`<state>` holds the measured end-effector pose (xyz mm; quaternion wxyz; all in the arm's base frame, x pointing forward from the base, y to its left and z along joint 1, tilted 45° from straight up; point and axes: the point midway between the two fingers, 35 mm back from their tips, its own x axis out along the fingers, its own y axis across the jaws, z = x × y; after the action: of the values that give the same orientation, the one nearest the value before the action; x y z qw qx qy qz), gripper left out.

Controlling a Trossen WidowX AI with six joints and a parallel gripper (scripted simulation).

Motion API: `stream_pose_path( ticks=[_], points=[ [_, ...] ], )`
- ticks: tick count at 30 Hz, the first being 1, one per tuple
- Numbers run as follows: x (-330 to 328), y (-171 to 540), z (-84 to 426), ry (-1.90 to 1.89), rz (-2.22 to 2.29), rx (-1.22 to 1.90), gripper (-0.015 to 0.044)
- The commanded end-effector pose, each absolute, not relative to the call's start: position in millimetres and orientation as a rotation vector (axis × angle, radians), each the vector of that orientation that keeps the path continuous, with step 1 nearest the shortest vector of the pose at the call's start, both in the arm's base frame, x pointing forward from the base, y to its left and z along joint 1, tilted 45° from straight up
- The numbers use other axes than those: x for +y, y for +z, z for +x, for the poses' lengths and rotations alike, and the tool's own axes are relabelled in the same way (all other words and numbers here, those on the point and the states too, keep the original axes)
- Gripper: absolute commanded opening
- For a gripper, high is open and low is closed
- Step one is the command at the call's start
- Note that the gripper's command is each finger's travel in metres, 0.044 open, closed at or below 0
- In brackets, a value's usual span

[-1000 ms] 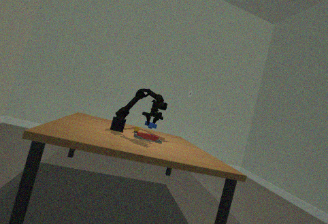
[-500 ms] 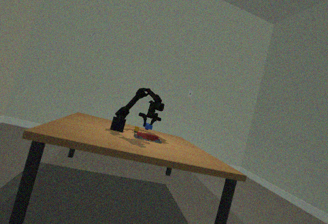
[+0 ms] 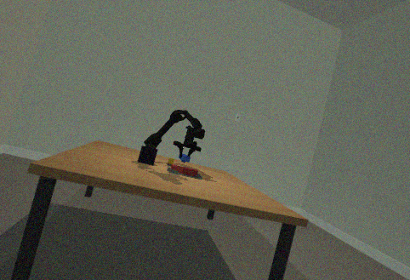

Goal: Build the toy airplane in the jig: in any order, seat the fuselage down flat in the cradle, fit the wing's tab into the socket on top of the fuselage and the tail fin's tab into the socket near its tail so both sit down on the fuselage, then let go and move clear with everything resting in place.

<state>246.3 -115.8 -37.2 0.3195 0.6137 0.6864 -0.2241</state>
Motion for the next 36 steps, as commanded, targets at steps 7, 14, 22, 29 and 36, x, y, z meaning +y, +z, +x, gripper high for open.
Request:
stream_pose_path(
  ticks=[7,14,22,29,36],
  points=[
    [-117.7,-39.0,245.0,-0.597,1.611,1.804,0.0195],
    [-111.6,-45.5,245.1,-0.597,1.611,1.804,0.0195],
    [-102.6,-54.9,244.7,-0.597,1.611,1.804,0.0195],
    [-94.6,-62.7,244.0,-0.596,1.611,1.804,0.0195],
    [-89.5,-67.5,243.2,-0.596,1.612,1.804,0.0195]
  ],
)
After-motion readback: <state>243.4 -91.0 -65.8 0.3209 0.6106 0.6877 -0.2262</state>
